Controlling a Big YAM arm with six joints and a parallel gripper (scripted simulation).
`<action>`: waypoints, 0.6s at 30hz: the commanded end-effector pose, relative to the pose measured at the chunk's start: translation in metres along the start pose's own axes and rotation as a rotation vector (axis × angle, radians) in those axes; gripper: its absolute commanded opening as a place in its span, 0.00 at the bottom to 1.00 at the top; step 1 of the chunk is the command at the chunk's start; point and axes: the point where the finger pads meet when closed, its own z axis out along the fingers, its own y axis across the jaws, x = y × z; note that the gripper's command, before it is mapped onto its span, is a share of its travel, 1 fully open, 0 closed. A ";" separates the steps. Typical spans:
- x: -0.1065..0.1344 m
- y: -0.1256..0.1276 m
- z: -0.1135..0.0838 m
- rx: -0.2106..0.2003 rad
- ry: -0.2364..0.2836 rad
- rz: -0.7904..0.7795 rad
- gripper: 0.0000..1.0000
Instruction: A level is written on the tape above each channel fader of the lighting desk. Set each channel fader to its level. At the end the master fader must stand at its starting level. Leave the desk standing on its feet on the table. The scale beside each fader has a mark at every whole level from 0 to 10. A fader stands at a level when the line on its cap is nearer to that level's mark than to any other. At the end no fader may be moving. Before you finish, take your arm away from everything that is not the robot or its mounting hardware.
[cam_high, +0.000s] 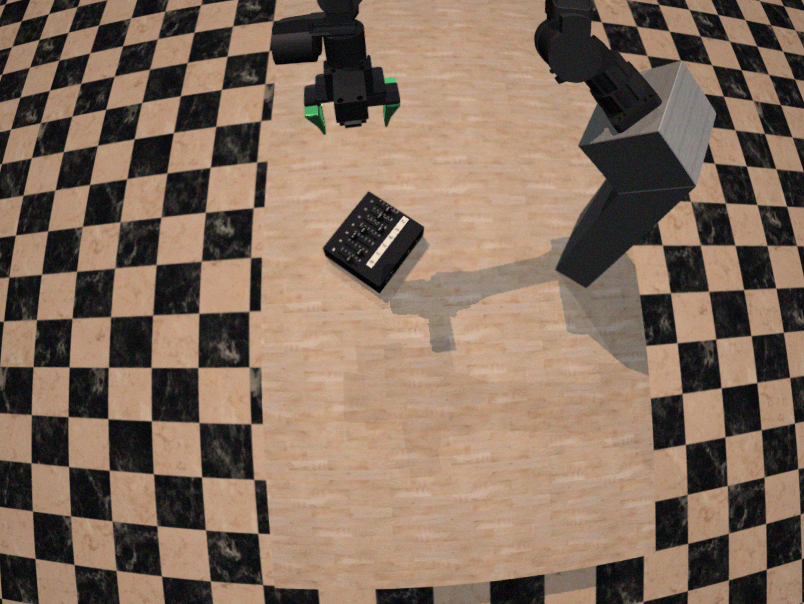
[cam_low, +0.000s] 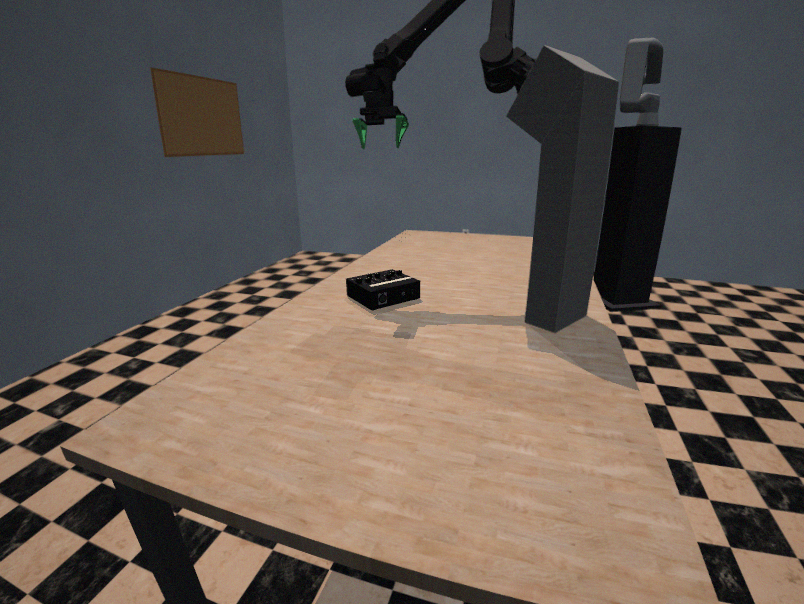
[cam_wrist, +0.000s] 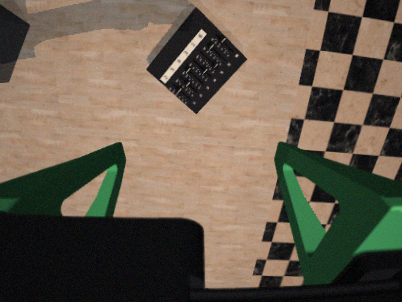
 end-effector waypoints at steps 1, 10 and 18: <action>0.001 -0.006 -0.003 0.014 -0.008 -0.051 1.00; 0.001 -0.006 -0.003 0.014 -0.007 -0.051 1.00; 0.001 -0.006 -0.003 0.014 -0.007 -0.045 1.00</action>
